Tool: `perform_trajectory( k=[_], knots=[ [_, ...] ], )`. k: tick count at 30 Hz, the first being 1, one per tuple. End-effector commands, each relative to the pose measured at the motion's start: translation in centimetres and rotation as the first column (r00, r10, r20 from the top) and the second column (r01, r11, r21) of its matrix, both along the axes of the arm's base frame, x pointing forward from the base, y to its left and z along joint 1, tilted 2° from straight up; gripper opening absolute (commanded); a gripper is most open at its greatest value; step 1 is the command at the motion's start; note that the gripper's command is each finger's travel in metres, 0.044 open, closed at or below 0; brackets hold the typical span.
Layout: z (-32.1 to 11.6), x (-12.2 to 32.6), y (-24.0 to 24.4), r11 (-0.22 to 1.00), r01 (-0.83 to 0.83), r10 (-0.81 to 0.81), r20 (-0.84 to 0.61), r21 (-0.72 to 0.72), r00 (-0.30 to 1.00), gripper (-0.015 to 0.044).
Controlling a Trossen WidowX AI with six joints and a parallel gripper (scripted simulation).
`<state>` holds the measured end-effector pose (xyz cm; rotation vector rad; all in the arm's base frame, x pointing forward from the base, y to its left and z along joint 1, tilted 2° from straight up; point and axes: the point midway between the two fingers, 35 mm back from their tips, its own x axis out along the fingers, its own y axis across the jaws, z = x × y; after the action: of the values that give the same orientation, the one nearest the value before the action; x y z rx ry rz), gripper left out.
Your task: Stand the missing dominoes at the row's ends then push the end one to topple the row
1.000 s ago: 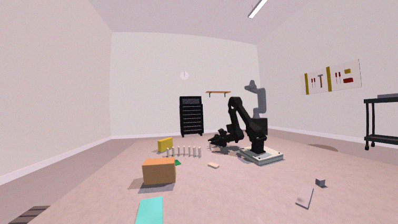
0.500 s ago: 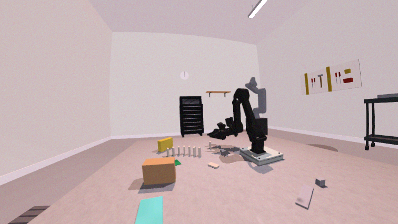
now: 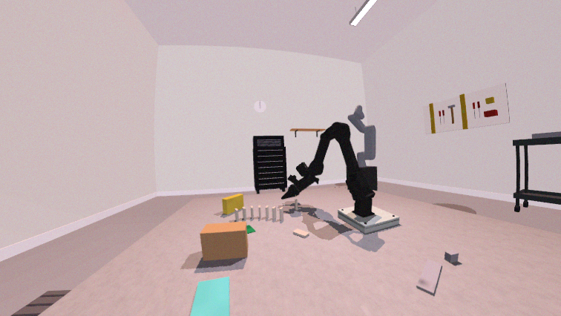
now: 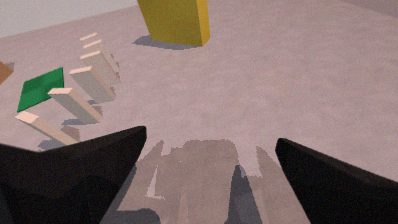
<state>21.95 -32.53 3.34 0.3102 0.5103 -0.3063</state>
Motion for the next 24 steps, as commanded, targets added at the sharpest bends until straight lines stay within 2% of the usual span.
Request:
perform_trajectory(
  k=[1,3,9,16,24],
  knots=[
    [1.7,1.0,1.3,0.995,-0.060,0.089,-0.443,0.078,0.892,0.0440],
    [3.0,1.0,1.5,0.994,-0.095,0.112,-0.538,0.059,0.836,0.0440],
    [5.4,-0.8,4.5,0.974,-0.170,0.224,-0.721,0.148,0.655,0.0440],
    [7.6,-2.4,6.6,0.950,-0.222,0.303,-0.808,0.218,0.505,0.0440],
    [7.6,-2.5,6.7,0.950,-0.223,0.305,-0.810,0.219,0.501,0.0440]
  ],
)
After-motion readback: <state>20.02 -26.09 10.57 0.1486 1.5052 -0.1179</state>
